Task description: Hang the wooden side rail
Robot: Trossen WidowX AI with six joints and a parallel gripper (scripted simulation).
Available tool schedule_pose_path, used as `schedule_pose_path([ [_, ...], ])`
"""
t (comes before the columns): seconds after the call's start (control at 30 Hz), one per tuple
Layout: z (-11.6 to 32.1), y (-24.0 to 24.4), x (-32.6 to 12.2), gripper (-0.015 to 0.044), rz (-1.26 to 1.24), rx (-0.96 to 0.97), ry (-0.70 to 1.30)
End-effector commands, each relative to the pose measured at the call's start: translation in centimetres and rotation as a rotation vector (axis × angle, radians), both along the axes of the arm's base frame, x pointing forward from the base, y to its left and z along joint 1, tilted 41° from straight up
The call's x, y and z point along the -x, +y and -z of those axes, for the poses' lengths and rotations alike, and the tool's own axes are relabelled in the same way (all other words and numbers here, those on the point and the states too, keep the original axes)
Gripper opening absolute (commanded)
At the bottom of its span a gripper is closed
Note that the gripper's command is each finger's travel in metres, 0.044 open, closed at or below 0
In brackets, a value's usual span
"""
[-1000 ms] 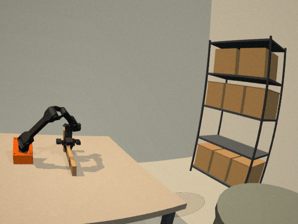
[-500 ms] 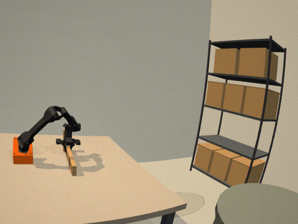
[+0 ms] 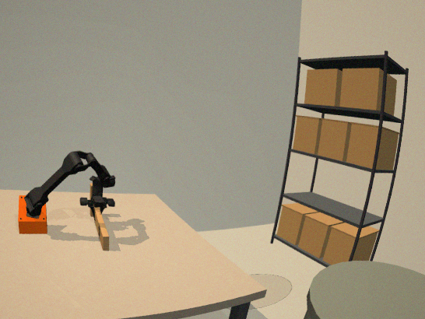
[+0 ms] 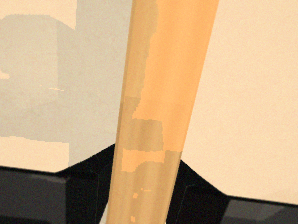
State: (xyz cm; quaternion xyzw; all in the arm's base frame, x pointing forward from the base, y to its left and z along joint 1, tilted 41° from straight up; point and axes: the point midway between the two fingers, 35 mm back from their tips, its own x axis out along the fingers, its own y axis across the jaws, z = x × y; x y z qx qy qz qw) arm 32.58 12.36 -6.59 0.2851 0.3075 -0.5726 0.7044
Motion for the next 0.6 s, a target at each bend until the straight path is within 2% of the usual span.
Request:
schedule_pose_path([
  [0.0, -0.02, 0.45, -0.03, 0.0000, -0.010, -0.009, -0.005],
  [0.57, 0.20, 0.27, -0.07, 0.0000, -0.010, -0.009, -0.005],
])
